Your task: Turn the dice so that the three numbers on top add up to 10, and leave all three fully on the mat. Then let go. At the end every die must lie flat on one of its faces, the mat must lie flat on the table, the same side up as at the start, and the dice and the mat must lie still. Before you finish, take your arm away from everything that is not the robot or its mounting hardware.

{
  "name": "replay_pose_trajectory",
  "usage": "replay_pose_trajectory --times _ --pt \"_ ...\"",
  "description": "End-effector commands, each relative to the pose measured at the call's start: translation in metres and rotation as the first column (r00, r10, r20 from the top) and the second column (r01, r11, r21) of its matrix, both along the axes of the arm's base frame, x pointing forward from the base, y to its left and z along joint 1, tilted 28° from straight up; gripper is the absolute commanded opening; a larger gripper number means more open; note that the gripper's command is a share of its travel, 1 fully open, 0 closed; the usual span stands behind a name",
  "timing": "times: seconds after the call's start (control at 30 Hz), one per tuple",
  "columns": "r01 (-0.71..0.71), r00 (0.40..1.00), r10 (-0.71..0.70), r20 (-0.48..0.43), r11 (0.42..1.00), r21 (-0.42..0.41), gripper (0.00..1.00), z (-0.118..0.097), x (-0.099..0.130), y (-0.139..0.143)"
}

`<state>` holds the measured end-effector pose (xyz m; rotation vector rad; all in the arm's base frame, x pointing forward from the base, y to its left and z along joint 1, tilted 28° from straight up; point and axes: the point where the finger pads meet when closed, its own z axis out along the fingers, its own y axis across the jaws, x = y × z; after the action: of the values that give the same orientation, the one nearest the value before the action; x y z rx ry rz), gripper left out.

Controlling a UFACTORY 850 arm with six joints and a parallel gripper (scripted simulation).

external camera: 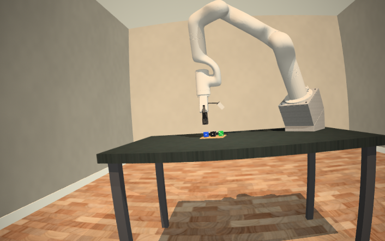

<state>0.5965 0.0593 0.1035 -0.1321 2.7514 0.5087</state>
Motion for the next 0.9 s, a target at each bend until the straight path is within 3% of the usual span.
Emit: replay_pose_trajectory --times 0.0,0.27,0.3,0.87 --pt "-0.001 1.0 0.001 -0.002 1.0 0.0 0.47 0.0117 -0.0036 -0.0046" --pt "-0.001 1.0 0.001 -0.002 1.0 0.0 0.47 0.0159 -0.0051 -0.0063" --pt "-0.001 1.0 0.001 -0.002 1.0 0.0 1.0 0.0159 -0.0051 -0.0063" --pt "-0.001 1.0 0.001 -0.002 1.0 0.0 1.0 0.0159 -0.0051 -0.0063"
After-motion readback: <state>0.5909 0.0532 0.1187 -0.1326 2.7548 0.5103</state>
